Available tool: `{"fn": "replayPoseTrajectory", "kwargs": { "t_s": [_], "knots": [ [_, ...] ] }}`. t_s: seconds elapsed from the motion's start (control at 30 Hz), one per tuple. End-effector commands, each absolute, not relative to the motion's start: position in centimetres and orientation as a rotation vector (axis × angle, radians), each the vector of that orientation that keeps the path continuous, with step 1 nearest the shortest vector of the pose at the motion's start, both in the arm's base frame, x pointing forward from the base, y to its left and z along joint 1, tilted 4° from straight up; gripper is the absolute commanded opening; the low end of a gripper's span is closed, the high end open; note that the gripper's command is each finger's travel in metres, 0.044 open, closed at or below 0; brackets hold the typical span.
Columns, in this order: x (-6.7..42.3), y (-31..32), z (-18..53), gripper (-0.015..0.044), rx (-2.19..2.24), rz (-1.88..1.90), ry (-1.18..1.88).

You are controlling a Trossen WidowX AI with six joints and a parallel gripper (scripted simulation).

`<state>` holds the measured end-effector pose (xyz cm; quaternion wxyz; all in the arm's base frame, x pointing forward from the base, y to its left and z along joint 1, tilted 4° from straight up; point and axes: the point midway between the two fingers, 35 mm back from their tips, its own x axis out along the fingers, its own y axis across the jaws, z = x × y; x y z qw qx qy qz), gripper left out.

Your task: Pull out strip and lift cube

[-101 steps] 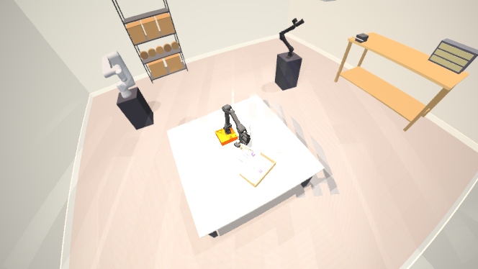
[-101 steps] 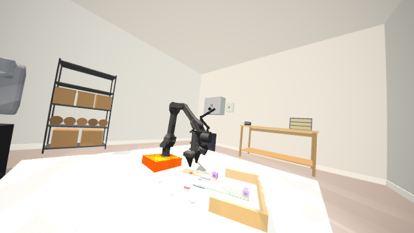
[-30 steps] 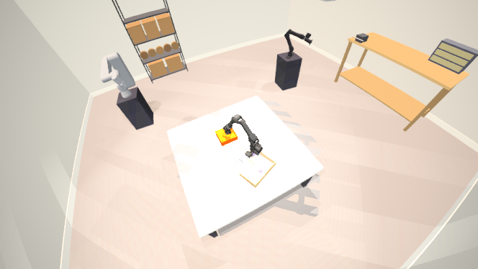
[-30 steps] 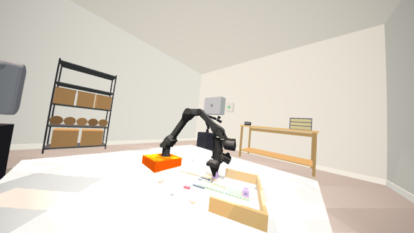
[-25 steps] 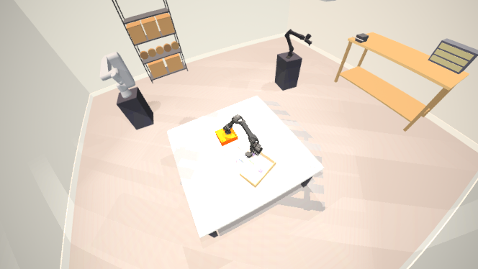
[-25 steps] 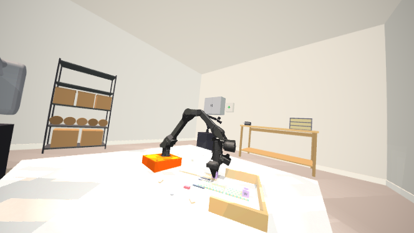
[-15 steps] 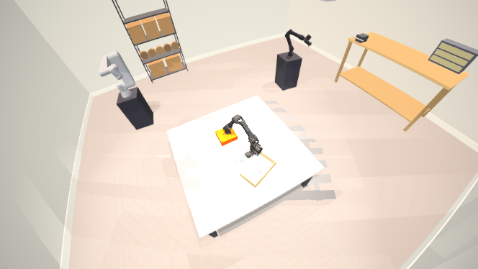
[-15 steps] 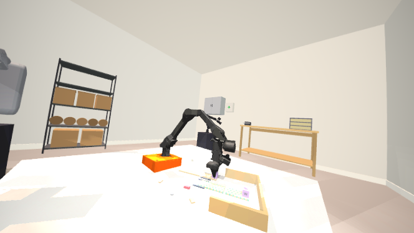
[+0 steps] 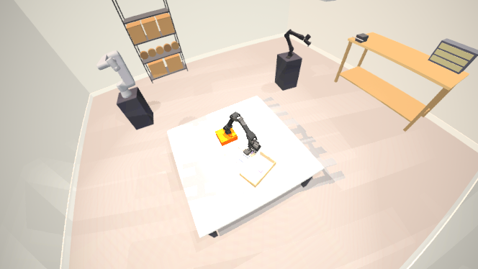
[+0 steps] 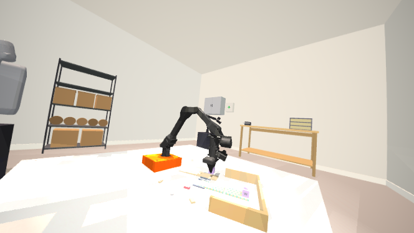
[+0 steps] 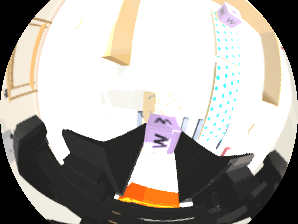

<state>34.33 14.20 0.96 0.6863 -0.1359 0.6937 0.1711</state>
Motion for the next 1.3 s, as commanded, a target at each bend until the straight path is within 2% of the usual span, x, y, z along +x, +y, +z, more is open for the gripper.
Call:
{"fn": "replayPoseTrajectory", "kwargs": {
  "t_s": [0.0,0.6,0.9,1.27],
  "knots": [
    [32.9,13.5,1.9,0.0,-0.307,0.382,1.558],
    [28.4,11.6,3.1,0.0,-0.307,0.38,1.563],
    [28.4,11.4,6.6,0.0,-0.307,0.38,1.563],
    [28.4,11.4,6.7,0.0,-0.307,0.38,1.563]
  ]
}}
